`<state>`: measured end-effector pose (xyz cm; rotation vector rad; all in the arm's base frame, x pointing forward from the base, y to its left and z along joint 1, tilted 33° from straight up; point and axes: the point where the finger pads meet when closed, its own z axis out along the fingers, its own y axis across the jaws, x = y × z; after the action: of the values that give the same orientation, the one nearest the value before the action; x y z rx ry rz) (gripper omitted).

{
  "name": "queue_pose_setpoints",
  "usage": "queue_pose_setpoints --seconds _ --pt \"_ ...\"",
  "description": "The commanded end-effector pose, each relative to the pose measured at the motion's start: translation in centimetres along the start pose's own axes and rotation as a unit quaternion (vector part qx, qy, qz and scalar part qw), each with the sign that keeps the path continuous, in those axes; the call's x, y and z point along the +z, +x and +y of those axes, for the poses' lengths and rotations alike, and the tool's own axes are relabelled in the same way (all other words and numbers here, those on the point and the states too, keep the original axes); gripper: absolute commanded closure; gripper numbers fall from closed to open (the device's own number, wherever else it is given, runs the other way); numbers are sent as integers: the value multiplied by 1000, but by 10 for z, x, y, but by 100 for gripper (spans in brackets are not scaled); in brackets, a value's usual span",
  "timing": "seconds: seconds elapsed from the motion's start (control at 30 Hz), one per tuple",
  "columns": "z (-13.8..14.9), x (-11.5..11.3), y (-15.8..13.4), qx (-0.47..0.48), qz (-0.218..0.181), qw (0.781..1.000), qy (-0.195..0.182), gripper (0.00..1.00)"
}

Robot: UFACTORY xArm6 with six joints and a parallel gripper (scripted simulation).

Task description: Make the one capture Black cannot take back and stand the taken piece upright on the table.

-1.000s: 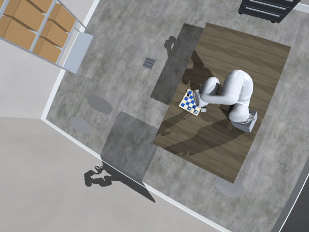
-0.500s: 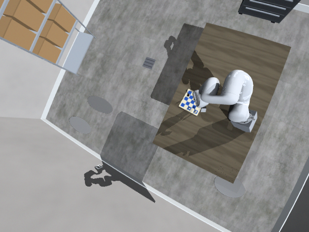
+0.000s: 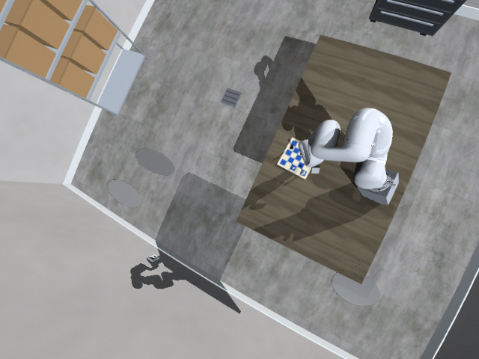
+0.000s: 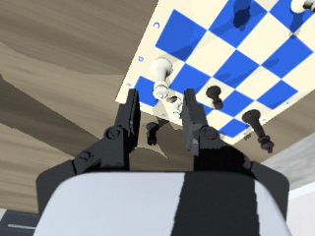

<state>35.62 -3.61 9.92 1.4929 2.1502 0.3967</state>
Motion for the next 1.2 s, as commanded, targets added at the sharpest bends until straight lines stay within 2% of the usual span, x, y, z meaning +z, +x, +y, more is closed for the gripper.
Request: queue_pose_setpoints --seconds 0.0,0.8,1.17 --pt "1 0 0 0 1 1000 0 58" --pt "1 5 0 0 1 1000 -1 58" --pt "1 15 0 0 1 1000 -1 58"
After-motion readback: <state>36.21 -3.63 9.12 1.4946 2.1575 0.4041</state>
